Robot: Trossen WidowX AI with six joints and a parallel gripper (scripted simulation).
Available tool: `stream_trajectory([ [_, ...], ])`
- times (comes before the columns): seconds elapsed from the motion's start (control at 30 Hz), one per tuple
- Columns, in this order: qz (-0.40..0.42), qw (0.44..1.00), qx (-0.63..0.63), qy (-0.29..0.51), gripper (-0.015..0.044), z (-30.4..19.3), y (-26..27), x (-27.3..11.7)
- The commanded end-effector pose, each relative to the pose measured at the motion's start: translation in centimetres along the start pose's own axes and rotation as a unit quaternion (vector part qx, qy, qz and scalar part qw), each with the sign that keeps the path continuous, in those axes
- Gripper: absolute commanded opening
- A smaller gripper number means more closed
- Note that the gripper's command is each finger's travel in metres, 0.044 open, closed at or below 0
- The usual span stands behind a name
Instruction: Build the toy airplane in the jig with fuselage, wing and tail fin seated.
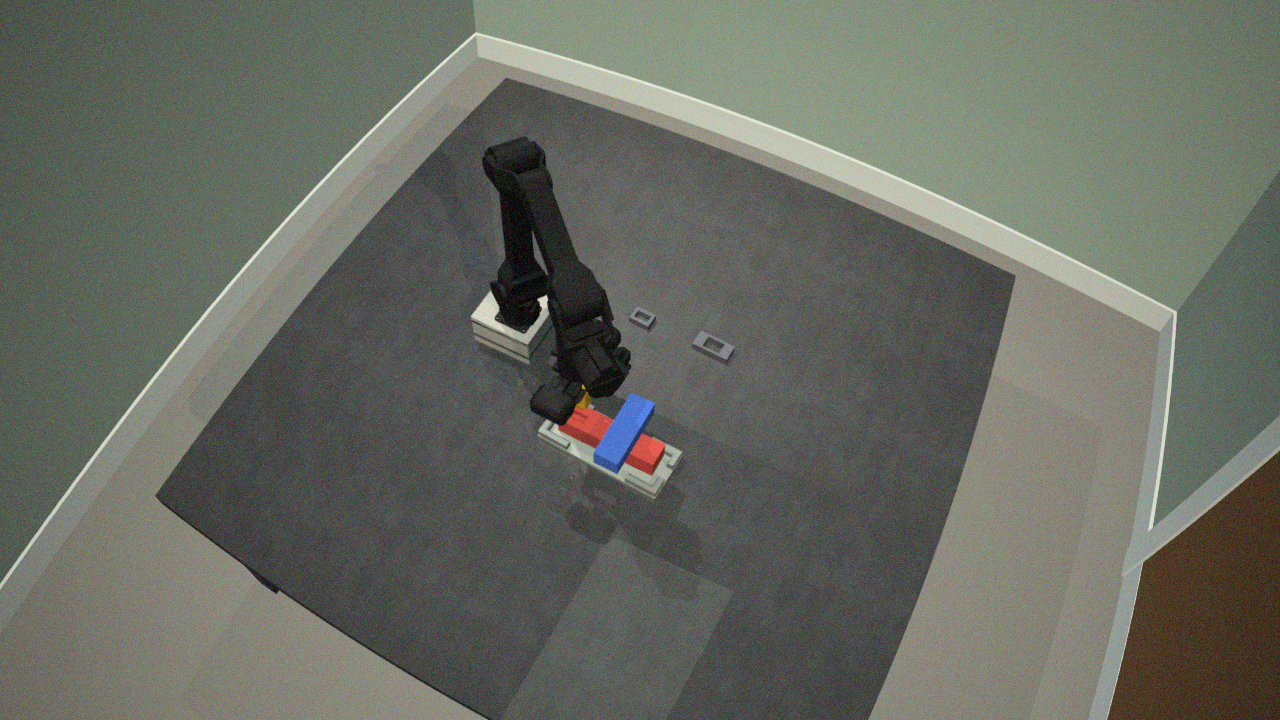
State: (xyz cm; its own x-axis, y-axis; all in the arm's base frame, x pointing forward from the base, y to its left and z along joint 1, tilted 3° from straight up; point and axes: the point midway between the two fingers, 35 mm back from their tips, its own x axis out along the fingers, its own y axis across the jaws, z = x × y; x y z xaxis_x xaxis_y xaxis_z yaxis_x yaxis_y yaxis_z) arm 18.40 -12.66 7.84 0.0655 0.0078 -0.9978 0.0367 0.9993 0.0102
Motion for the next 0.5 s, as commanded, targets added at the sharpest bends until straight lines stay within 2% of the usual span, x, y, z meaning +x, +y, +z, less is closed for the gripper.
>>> stream_trajectory([
  [0.0, 0.001, 1.0, -0.002, -0.001, 0.0065, 0.04, 0.01, 0.03],
  [0.47, 0.001, 1.0, -0.002, -0.001, 0.0065, 0.11, -0.02, 0.94],
])
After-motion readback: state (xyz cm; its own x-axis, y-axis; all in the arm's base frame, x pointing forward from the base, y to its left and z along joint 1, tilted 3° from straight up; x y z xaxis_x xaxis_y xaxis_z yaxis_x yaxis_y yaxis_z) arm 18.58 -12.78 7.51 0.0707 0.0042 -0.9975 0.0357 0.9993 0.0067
